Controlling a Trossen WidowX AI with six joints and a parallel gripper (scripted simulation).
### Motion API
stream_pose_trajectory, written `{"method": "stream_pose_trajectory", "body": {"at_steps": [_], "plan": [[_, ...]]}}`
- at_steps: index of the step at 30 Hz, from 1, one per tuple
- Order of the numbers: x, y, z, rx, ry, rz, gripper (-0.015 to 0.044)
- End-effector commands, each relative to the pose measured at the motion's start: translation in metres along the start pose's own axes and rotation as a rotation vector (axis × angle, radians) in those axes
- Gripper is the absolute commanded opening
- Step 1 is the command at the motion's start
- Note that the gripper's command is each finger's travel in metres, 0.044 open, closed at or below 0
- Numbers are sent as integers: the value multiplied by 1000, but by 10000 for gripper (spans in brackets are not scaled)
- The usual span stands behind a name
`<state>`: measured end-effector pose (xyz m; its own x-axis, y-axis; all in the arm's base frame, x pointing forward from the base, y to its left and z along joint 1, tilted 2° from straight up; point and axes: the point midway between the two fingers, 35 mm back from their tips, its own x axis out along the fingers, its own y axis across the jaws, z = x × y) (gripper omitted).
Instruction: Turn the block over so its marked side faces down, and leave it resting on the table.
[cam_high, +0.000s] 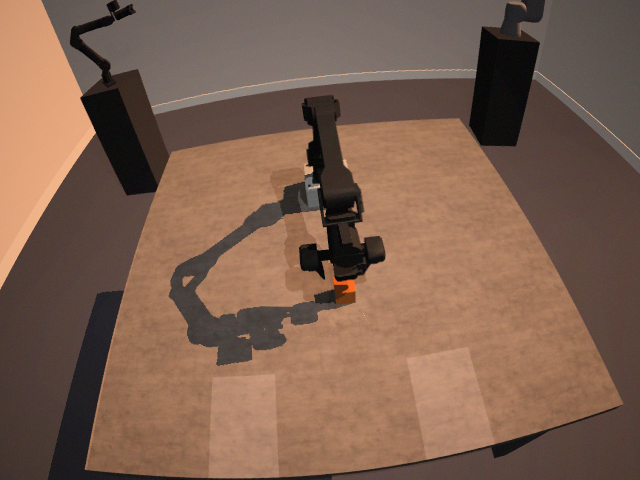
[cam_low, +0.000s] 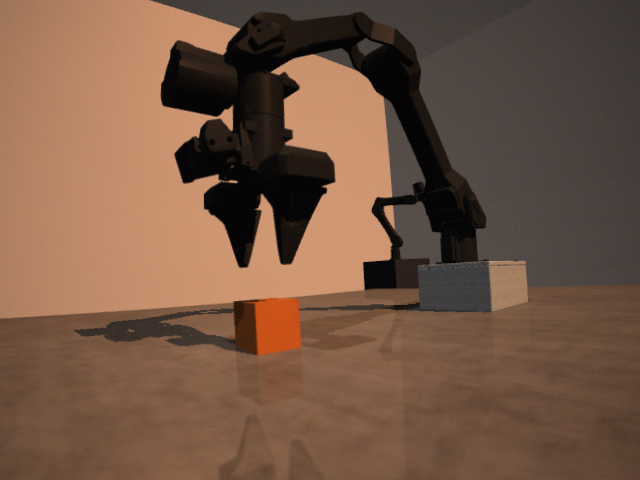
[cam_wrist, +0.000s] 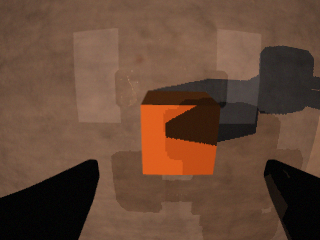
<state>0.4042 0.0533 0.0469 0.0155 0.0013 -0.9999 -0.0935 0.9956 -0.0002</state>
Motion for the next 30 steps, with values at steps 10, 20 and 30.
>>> {"method": "stream_pose_trajectory", "body": {"at_steps": [10,20,30], "plan": [[22,1,-1,-1,5,3,440],[37,1,-1,-1,5,3,440],[53,1,-2,-1,5,3,440]]}}
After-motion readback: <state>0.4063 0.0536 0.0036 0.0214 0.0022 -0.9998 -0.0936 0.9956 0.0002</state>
